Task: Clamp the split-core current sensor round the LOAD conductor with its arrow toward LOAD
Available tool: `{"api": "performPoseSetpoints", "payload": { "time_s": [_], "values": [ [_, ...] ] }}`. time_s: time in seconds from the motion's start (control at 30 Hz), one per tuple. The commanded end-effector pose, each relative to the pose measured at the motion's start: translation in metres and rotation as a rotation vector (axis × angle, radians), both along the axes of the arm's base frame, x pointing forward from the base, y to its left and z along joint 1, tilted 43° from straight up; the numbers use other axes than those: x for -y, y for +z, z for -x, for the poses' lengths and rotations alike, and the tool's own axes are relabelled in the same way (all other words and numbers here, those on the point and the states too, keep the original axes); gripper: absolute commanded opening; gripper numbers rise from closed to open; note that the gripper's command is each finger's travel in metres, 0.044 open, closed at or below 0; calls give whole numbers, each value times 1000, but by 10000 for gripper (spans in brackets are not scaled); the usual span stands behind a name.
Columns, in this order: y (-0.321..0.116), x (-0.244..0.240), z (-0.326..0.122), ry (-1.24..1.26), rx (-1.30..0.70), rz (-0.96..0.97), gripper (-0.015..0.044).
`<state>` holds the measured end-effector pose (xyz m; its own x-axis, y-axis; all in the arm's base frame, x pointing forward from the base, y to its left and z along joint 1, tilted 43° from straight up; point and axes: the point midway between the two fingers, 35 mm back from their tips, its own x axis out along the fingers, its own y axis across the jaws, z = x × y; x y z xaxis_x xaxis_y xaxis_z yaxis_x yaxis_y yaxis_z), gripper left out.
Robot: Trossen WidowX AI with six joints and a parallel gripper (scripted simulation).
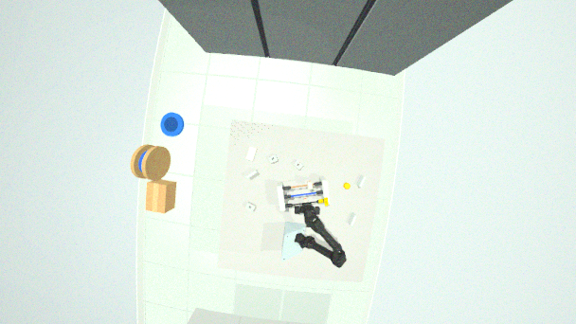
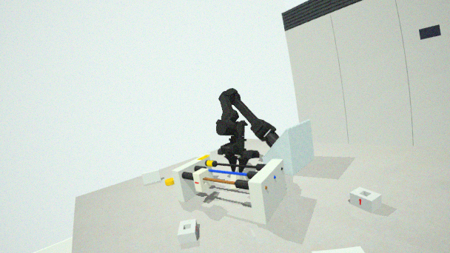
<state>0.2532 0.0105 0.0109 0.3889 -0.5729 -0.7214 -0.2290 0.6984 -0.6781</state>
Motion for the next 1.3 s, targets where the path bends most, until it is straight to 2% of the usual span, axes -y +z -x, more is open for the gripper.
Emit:
{"api": "performPoseSetpoints", "payload": {
  "time_s": [0.0,0.2,0.33,1.0,1.23,1.27],
  "values": [
    [0,0,0,-2,1,0,141],
    [0,0,0,-2,1,0,101],
    [1,-2,1,2,-5,0,0],
    [11,20,55,2,-8,1,0],
    [10,22,57,2,-8,2,0],
    [10,21,56,2,-15,4,26]
  ]
}}
